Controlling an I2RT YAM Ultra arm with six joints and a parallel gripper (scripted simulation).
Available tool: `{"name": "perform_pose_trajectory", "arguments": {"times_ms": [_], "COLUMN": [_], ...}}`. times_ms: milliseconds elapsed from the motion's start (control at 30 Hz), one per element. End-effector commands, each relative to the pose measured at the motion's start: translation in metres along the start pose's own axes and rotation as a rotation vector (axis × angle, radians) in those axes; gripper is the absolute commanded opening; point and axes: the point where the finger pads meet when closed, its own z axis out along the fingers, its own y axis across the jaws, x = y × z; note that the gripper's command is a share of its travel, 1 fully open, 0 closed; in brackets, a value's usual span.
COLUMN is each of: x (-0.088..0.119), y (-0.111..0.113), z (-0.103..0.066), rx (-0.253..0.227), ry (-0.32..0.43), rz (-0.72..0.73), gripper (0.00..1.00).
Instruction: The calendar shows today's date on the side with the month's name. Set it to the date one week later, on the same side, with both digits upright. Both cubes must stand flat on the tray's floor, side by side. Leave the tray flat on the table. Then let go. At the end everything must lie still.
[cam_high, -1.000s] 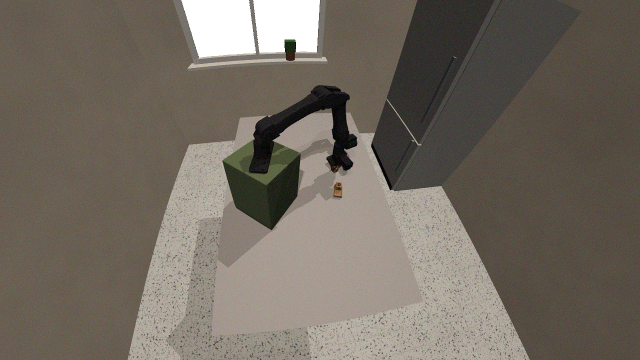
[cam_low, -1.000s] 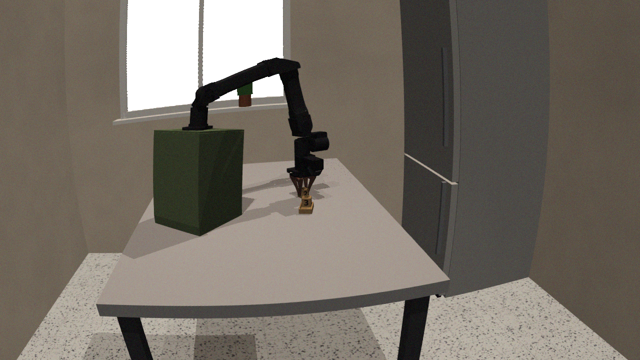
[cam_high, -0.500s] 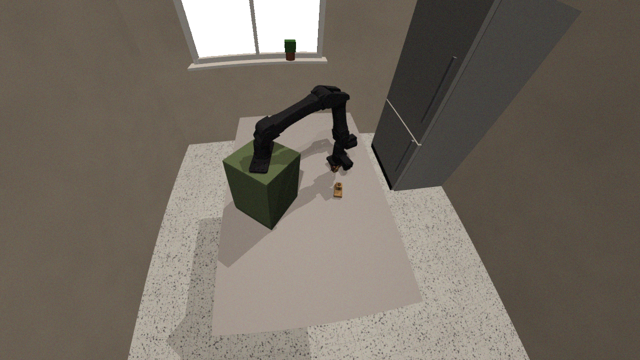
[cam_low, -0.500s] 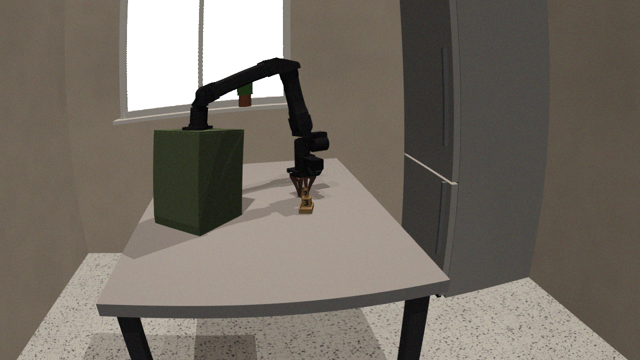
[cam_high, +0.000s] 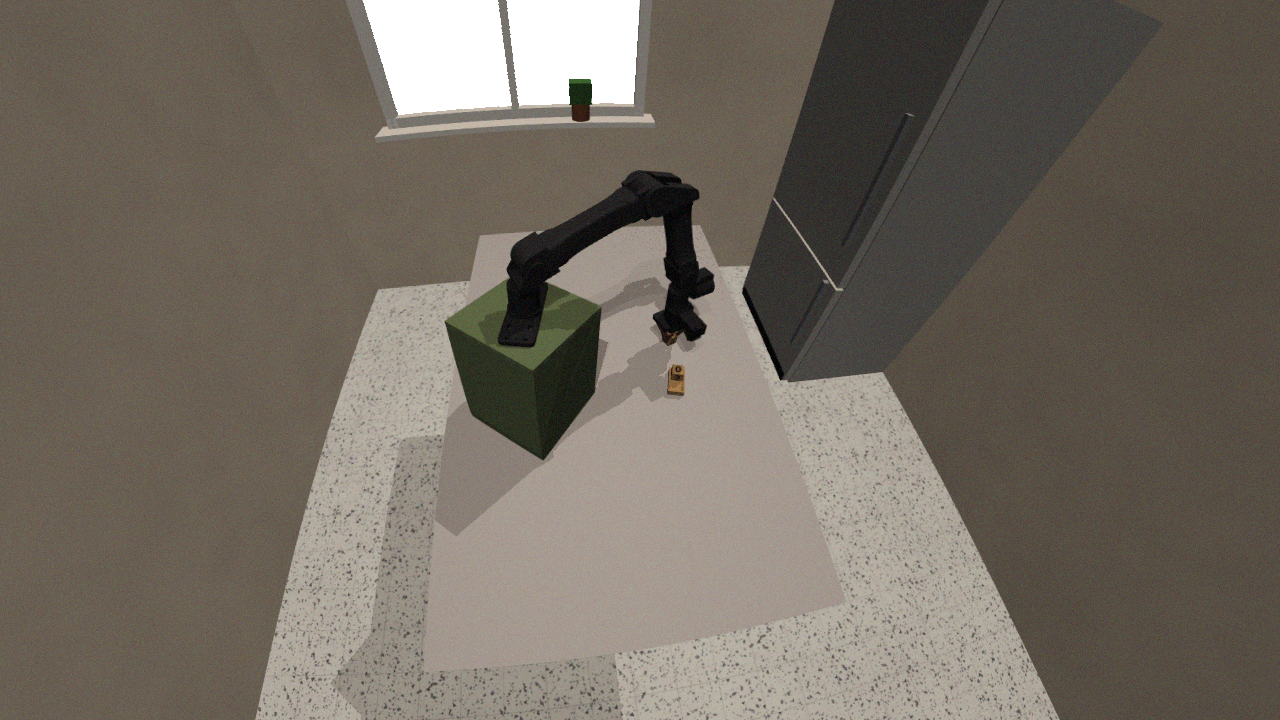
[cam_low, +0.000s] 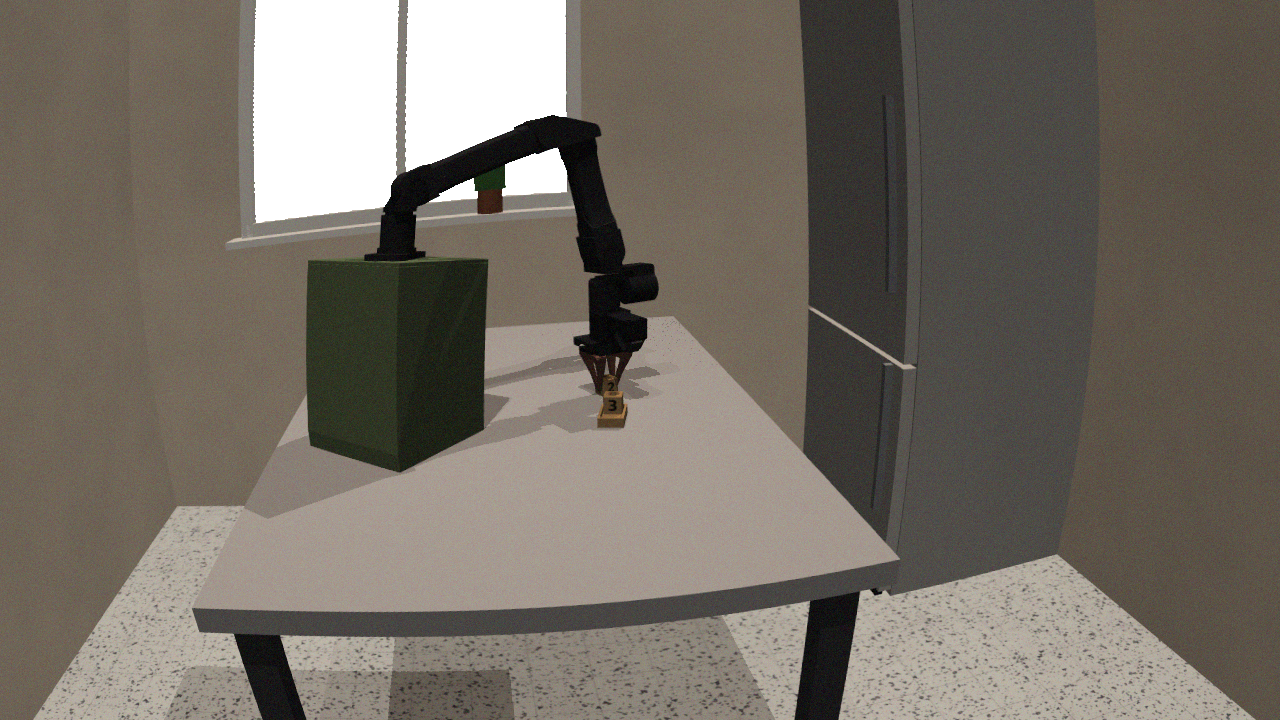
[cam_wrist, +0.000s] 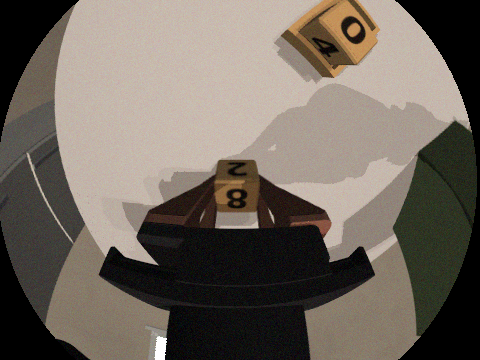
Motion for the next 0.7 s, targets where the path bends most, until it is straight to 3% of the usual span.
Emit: {"name": "perform_pose_trajectory", "arguments": {"times_ms": [0,233,533,667], "x": [-0.001,-0.001,-0.001,-0.001], "y": [0.005,0.005,0.004,0.004], "z": [-0.004,-0.018,-0.081,-0.100], "rx": [-0.012,-0.012,-0.012,-0.012], "ry": [-0.008,-0.008,-0.008,-0.008], "rz": [0.000,0.000,0.000,0.000], "gripper": [0.27,0.27,0.27,0.27]}}
